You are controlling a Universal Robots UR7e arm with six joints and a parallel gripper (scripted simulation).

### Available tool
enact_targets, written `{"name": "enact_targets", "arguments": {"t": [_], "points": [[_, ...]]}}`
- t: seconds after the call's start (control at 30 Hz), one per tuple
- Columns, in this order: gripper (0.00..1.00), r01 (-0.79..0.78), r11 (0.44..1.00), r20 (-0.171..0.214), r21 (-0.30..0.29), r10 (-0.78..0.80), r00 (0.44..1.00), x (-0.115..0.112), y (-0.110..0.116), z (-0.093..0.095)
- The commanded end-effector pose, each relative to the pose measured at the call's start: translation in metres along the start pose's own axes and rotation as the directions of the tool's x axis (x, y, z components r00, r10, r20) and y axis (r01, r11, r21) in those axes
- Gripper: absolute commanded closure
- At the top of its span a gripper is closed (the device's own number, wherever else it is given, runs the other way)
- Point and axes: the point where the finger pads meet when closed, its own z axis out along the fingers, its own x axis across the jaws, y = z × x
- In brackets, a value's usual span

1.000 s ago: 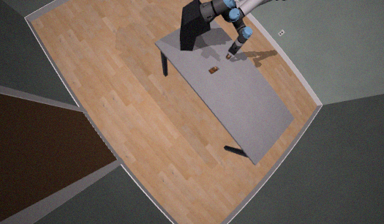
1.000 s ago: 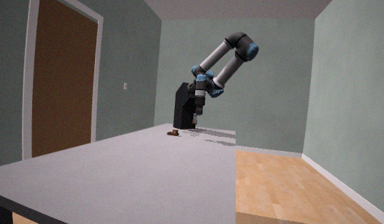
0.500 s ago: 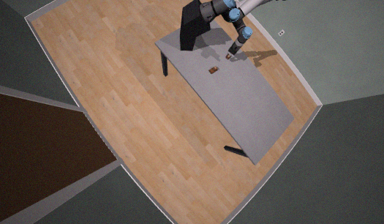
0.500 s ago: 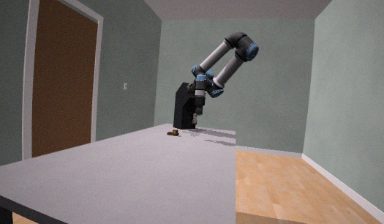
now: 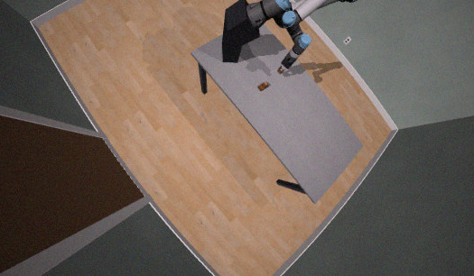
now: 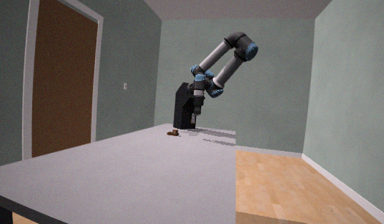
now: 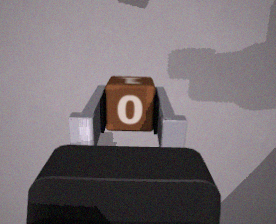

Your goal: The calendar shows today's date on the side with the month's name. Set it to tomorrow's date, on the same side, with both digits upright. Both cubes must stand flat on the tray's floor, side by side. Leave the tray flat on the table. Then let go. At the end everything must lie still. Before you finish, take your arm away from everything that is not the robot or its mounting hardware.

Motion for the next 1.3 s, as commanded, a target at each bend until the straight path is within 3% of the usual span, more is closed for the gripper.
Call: {"name": "enact_targets", "arguments": {"t": [0.0,0.3,0.47,0.53,0.73,1.0,1.1,1.17,1.27], "points": [[0.40,-0.081,0.997,0.000,0.005,0.081,0.997,0.001,-0.006,0.000],[0.40,-0.321,0.947,-0.001,0.011,0.321,0.947,0.006,-0.021,0.000],[0.40,-0.464,0.886,0.000,0.014,0.464,0.886,0.008,-0.030,0.000],[0.40,-0.464,0.886,0.000,0.014,0.464,0.886,0.008,-0.030,0.000],[0.40,-0.611,0.792,0.002,0.018,0.611,0.792,0.012,-0.040,0.000],[0.40,-0.781,0.625,0.006,0.020,0.781,0.625,0.016,-0.052,0.000],[0.40,-0.783,0.622,0.006,0.020,0.783,0.622,0.016,-0.052,0.000],[0.40,-0.842,0.539,0.009,0.021,0.842,0.539,0.018,-0.057,0.000],[0.40,-0.883,0.469,0.011,0.021,0.883,0.469,0.019,-0.060,0.000]]}}
